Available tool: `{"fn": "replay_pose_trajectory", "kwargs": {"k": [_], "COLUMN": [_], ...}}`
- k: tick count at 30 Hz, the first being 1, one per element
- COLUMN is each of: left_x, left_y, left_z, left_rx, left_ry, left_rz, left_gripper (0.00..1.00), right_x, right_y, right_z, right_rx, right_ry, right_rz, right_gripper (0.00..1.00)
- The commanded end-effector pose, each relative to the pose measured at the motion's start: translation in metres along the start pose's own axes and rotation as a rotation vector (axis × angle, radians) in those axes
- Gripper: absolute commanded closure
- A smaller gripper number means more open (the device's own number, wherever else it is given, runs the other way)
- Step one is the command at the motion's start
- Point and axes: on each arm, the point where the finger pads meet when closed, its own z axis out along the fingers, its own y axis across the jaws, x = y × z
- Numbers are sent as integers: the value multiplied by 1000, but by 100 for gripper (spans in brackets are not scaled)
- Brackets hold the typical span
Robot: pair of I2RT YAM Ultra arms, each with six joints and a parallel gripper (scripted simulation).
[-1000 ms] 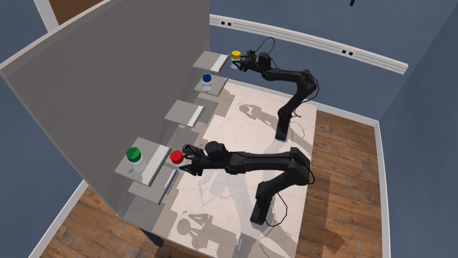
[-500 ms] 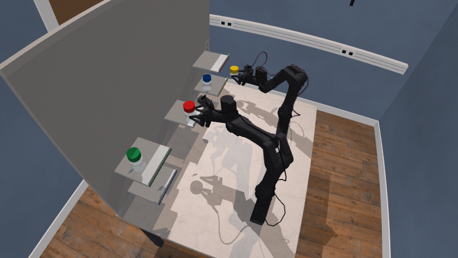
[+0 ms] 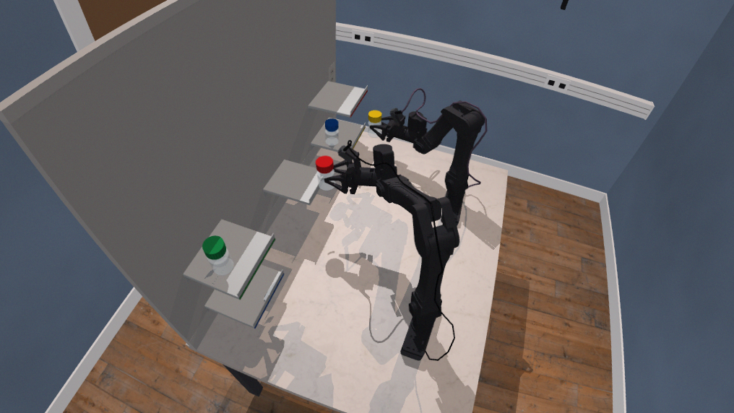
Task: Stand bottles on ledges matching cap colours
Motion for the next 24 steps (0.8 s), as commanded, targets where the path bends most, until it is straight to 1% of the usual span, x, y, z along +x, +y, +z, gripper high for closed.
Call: {"fn": "replay_pose_trajectory", "kwargs": {"k": [1,5,9,11,16,20,22,23,24], "left_x": [-35,-35,-32,-32,-28,-23,-33,-31,-21], "left_y": [-1,-11,-8,-8,1,10,10,8,7], "left_z": [-1,-4,-6,-6,-4,-1,-2,0,-1], "left_rx": [21,185,292,292,365,350,349,350,353], "left_ry": [-69,-92,-102,-102,-106,-93,-117,-119,-108], "left_rz": [-73,-36,-5,-5,19,22,3,2,19], "left_gripper": [50,50,50,50,50,50,50,50,50], "right_x": [-21,-21,-22,-22,-24,-25,-25,-25,-25], "right_y": [0,2,5,5,6,6,6,6,6], "right_z": [13,23,30,30,31,31,31,31,31], "right_rx": [5,3,-3,-3,-7,-7,-7,-7,-7], "right_ry": [-66,-66,-68,-68,-73,-75,-75,-75,-75], "right_rz": [-19,-19,-20,-20,-22,-23,-23,-23,-23], "right_gripper": [48,48,48,48,48,48,48,48,48]}}
